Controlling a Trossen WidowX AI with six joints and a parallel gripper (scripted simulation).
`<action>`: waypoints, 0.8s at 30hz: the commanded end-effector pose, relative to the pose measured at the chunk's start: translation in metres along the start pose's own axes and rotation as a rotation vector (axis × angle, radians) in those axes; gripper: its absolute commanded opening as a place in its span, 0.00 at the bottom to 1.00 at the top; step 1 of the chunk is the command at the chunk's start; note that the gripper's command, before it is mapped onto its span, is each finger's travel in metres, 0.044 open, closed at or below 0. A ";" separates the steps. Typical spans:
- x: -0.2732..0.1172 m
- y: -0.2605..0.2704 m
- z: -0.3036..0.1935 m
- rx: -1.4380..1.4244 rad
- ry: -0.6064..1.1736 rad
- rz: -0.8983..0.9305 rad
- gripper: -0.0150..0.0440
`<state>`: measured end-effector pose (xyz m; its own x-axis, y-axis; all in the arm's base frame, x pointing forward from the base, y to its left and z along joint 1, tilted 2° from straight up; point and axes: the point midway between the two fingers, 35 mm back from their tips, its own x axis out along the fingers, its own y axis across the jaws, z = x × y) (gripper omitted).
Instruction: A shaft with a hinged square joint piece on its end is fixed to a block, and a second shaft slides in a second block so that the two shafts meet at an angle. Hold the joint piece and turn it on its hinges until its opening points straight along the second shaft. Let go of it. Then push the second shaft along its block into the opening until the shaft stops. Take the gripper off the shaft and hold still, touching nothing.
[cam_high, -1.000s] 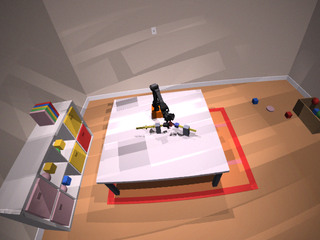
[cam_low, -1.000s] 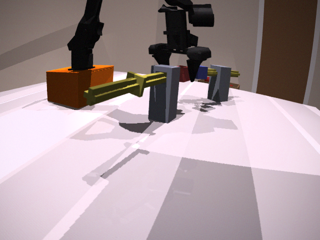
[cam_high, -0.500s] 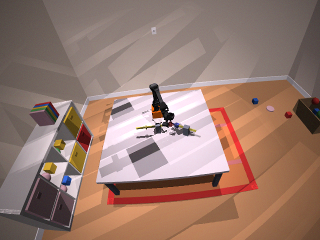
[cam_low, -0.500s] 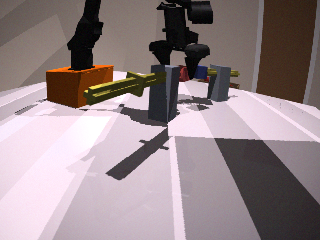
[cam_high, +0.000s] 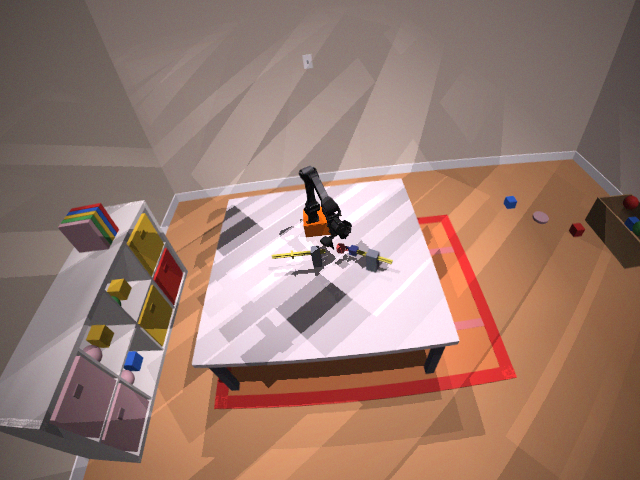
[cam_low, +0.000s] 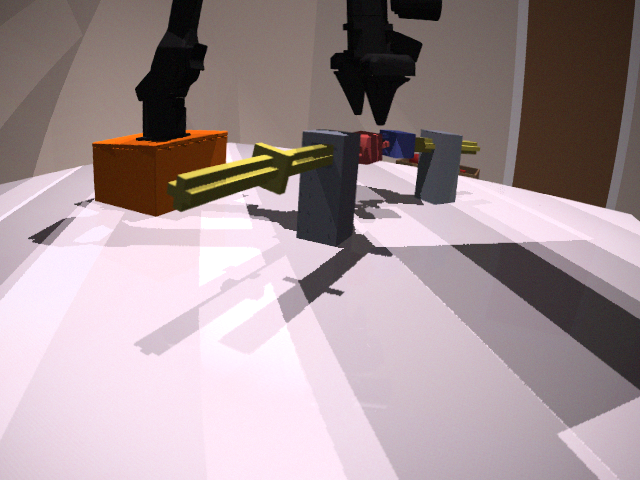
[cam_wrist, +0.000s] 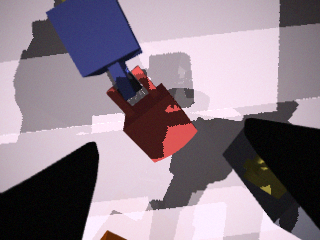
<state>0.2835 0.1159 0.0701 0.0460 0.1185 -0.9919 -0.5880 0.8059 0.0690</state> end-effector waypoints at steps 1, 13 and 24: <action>-0.018 0.002 0.004 0.144 0.018 -0.021 1.00; -0.067 0.009 0.005 0.547 0.065 -0.087 1.00; -0.085 0.013 0.003 0.697 0.076 -0.119 1.00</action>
<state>0.2749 0.1176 0.1525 0.0043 -0.0068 -1.0000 0.0490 0.9988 -0.0066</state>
